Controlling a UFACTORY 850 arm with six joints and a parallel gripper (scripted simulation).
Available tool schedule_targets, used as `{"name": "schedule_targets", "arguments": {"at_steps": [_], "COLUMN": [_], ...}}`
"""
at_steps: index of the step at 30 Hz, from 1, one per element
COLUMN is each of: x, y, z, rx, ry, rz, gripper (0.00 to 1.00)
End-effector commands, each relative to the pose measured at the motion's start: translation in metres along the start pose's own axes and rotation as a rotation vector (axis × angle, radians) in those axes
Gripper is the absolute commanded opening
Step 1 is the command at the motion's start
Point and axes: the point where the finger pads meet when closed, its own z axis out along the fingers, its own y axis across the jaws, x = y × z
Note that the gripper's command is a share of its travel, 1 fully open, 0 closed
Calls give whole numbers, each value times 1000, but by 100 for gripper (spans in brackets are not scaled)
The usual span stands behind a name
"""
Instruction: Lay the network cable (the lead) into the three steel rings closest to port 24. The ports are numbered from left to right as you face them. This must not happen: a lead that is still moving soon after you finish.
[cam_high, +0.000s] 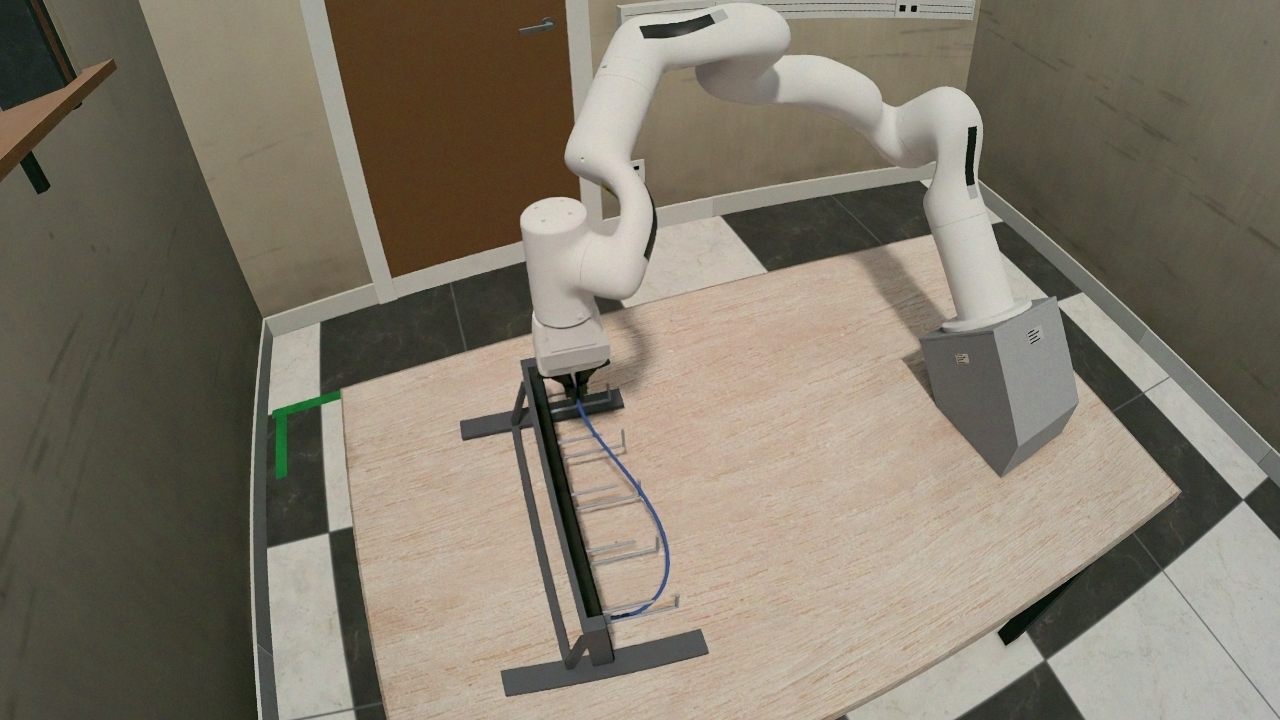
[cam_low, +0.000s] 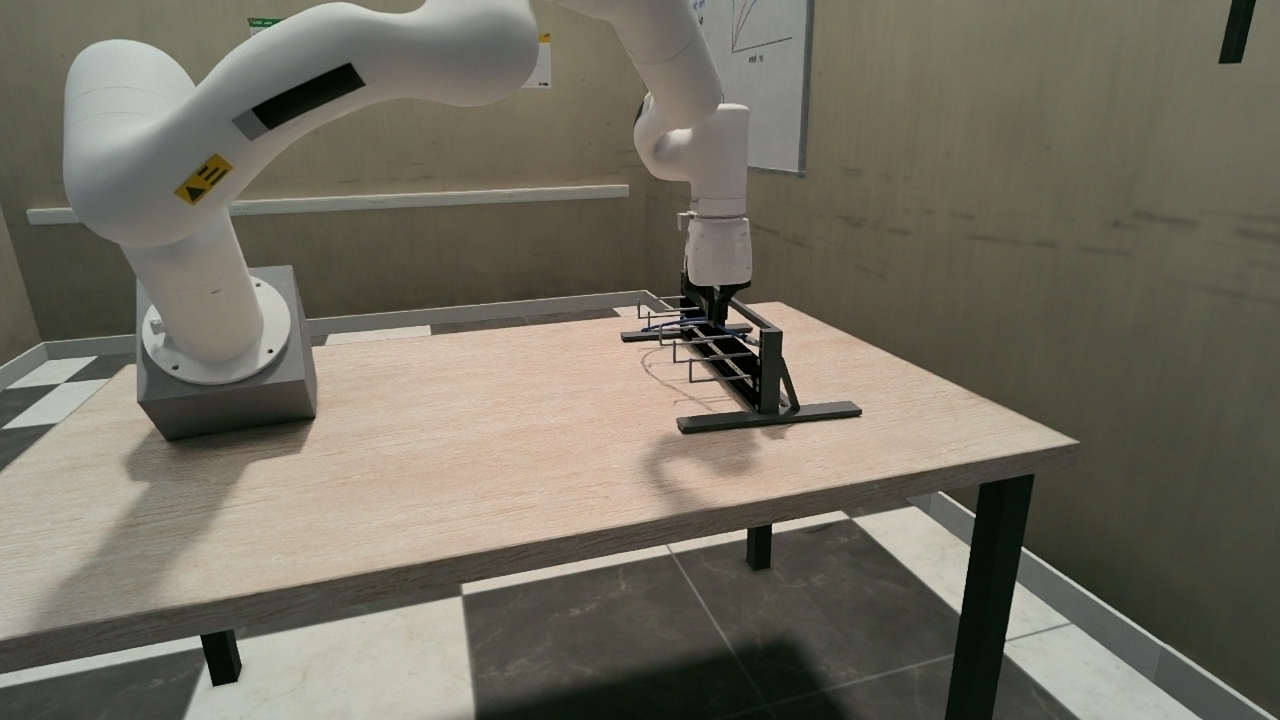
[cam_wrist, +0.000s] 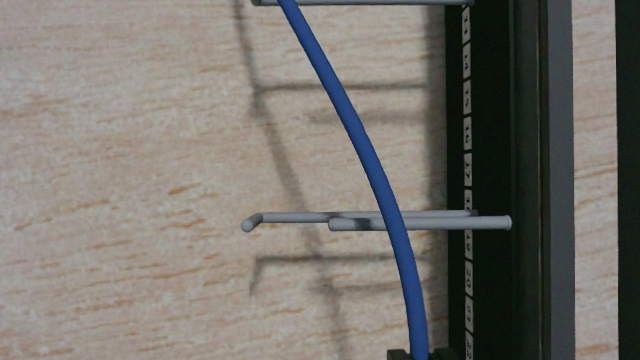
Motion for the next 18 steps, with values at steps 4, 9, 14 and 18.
{"name": "schedule_targets", "arguments": {"at_steps": [4, 9, 14, 18], "x": [0, 0, 0, 0], "y": [1, 1, 1, 1], "z": [4, 5, 6, 6], "rx": [-2, -2, -2, -2], "ry": [1, 1, 1, 1], "rz": [1, 1, 1, 1], "gripper": [0, 0, 0, 0]}}
